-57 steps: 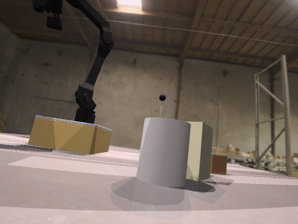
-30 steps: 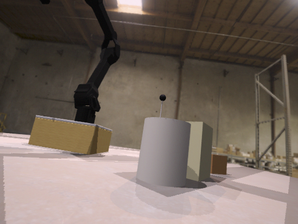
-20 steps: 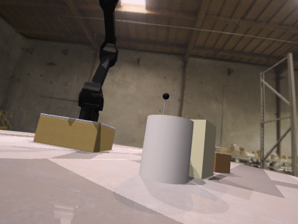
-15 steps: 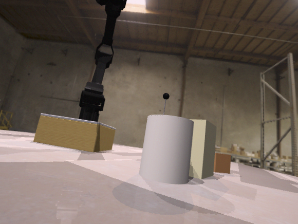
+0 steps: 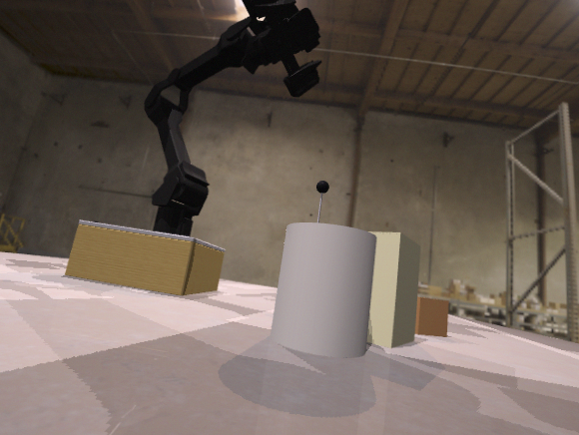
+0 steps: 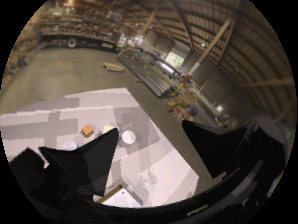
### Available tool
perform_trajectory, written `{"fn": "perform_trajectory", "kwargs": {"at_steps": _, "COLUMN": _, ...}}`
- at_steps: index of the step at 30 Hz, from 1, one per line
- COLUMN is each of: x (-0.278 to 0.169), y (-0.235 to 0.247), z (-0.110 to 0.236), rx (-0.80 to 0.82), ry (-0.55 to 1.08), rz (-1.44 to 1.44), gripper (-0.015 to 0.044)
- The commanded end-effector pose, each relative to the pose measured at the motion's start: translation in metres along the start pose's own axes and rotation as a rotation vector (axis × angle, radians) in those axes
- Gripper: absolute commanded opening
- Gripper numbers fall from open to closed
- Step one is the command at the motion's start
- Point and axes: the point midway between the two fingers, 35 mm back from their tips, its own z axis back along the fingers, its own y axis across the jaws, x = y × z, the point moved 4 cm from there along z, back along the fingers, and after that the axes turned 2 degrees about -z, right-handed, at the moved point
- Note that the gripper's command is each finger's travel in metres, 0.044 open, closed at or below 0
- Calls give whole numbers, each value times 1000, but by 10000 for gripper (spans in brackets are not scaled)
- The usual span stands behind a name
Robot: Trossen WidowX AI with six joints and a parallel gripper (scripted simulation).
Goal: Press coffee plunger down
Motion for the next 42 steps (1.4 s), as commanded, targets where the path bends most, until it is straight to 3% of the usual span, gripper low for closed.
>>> {"fn": "perform_trajectory", "kwargs": {"at_steps": 1, "x": 4, "y": 52, "z": 16, "rx": 241, "ry": -99, "rz": -13, "gripper": 440}}
{"fn": "perform_trajectory", "kwargs": {"at_steps": 12, "x": -22, "y": 172, "z": 101, "rx": 953, "ry": -202, "rz": 24, "gripper": 440}}
{"fn": "perform_trajectory", "kwargs": {"at_steps": 14, "x": -28, "y": 180, "z": 112, "rx": 1016, "ry": -199, "rz": 32, "gripper": 440}}
{"fn": "perform_trajectory", "kwargs": {"at_steps": 19, "x": -35, "y": 186, "z": 117, "rx": 1051, "ry": -197, "rz": 37, "gripper": 440}}
{"fn": "perform_trajectory", "kwargs": {"at_steps": 27, "x": -76, "y": 212, "z": 92, "rx": 1062, "ry": -201, "rz": 45, "gripper": 440}}
{"fn": "perform_trajectory", "kwargs": {"at_steps": 42, "x": -72, "y": 226, "z": 84, "rx": 1062, "ry": -203, "rz": 44, "gripper": 440}}
